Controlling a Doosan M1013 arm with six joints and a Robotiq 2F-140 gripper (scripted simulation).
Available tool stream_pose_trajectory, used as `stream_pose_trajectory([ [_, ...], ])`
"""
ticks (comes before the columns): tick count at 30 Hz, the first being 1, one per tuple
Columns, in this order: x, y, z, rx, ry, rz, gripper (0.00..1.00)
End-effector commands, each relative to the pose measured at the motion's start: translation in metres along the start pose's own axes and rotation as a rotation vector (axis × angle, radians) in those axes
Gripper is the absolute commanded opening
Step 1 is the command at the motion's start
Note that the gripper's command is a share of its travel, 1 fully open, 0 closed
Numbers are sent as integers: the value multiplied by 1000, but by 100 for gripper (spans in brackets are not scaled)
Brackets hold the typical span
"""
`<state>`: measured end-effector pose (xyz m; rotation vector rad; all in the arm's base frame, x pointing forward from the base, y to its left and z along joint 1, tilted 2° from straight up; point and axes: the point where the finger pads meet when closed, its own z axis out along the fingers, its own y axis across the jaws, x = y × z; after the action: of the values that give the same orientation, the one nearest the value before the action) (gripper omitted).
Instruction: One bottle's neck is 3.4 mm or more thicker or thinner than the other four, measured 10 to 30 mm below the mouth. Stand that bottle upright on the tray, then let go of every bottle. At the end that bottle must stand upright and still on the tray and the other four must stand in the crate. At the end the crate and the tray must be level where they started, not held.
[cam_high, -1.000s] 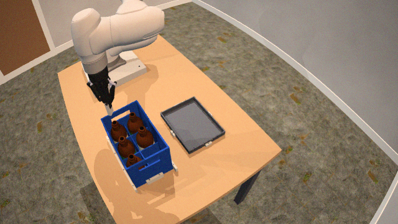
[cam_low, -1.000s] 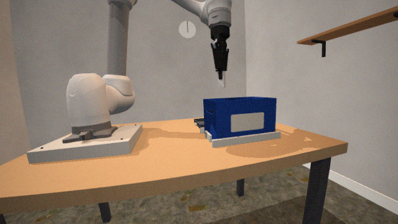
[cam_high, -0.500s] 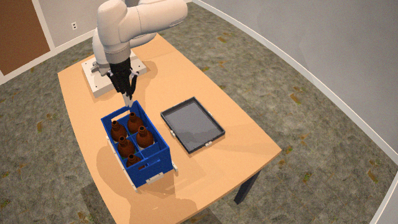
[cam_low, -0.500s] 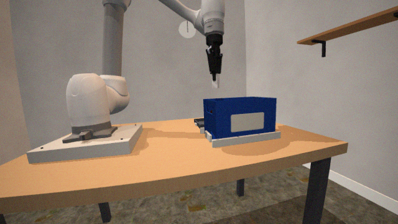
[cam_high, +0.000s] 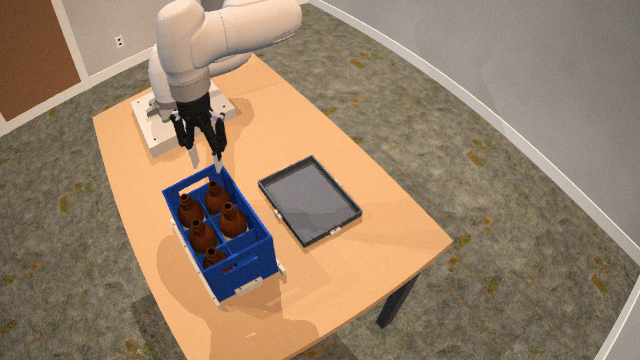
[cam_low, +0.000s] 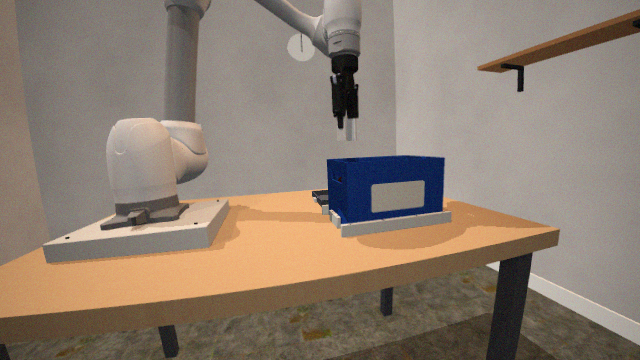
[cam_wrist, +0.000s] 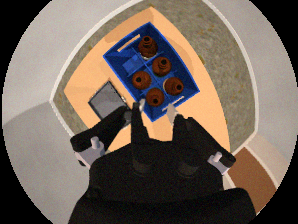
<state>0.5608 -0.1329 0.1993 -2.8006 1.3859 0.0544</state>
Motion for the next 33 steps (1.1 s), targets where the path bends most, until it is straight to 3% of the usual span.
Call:
stream_pose_trajectory([
  [1,0,0,0,0,0,0,38],
  [33,0,0,4,0,0,0,38],
])
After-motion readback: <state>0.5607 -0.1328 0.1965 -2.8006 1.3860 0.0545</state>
